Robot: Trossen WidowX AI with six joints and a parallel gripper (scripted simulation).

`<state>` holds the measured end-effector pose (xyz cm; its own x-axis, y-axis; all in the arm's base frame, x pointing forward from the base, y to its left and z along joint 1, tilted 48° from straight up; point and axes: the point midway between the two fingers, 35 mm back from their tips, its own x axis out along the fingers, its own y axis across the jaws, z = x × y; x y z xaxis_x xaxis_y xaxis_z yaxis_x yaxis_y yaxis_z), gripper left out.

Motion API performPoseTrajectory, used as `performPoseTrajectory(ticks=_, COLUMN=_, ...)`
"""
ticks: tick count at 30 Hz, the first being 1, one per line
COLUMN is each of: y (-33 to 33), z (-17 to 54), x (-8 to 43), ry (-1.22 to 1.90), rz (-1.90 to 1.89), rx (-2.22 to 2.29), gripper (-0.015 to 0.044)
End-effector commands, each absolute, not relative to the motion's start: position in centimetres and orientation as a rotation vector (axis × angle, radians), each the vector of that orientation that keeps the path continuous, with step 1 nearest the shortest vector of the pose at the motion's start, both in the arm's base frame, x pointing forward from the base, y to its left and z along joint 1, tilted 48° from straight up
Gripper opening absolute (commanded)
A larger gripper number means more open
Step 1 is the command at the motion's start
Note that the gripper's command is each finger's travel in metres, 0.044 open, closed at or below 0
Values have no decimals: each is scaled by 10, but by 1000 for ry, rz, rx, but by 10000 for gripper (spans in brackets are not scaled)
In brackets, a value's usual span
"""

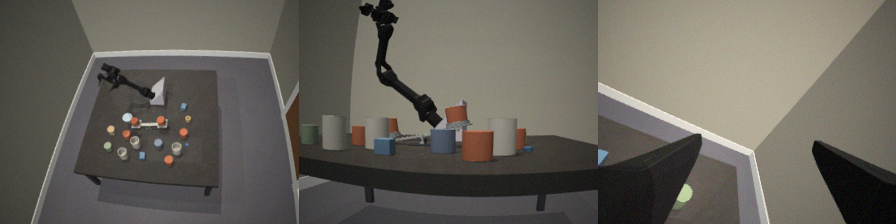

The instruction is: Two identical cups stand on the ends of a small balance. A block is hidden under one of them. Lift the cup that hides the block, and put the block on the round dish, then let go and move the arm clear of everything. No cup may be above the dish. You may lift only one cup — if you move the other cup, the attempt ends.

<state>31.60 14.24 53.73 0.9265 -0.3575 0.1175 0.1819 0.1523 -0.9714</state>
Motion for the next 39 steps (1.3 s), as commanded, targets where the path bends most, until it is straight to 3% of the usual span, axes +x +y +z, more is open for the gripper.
performPoseTrajectory(ticks=1, y=178, z=474, x=332, ry=183, rz=-260, rx=-1284, gripper=440)
performPoseTrajectory(ticks=20, y=213, z=289, x=318, ry=447, rz=-81, rx=-1007, gripper=440)
performPoseTrajectory(ticks=39, y=158, z=151, x=245, ry=744, rz=-290, rx=-772, gripper=440)
